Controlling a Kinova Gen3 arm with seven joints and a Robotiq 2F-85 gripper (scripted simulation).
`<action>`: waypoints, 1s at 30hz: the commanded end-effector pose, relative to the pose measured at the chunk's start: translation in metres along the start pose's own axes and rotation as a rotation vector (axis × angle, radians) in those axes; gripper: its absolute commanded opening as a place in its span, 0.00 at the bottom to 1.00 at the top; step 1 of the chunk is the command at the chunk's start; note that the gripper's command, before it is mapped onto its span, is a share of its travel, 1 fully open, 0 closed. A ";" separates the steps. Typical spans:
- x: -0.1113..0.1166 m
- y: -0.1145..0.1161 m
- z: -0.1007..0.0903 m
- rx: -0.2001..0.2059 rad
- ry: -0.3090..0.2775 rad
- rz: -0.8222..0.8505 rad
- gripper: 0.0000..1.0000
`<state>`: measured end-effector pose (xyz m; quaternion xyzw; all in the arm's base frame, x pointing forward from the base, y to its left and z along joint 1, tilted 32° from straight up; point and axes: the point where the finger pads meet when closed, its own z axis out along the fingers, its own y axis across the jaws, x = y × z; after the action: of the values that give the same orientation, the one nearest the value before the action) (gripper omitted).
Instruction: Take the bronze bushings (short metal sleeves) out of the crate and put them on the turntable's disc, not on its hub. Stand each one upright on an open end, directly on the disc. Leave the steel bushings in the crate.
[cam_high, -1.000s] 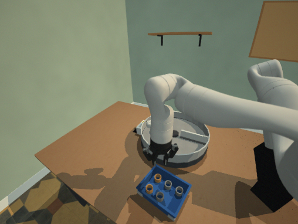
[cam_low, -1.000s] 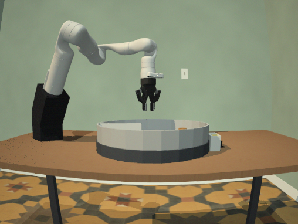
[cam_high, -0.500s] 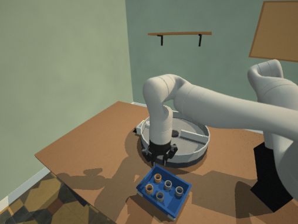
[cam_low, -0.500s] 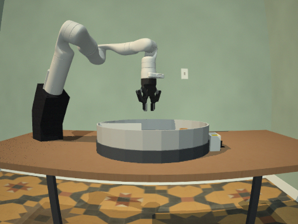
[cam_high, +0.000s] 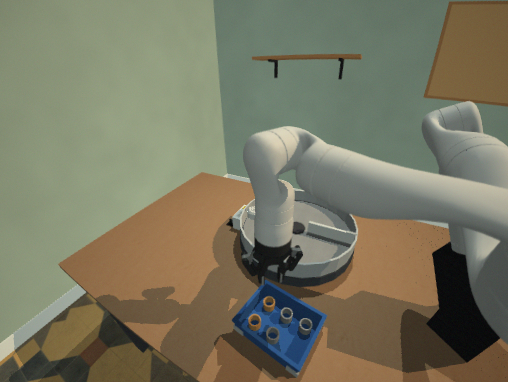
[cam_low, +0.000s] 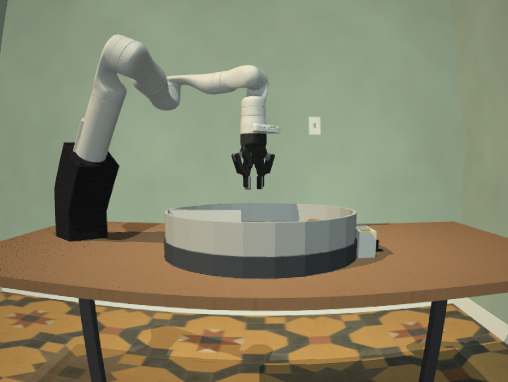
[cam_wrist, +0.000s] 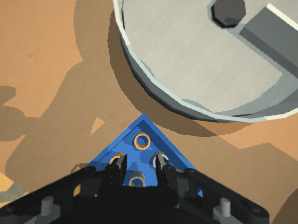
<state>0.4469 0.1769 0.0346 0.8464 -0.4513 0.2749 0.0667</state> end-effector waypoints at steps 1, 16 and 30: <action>0.000 -0.003 0.000 0.007 -0.002 0.014 0.39; 0.000 -0.003 0.000 0.007 -0.002 0.014 0.39; 0.002 -0.003 0.000 0.007 -0.002 0.003 0.39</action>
<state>0.4477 0.1752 0.0348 0.8453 -0.4534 0.2745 0.0668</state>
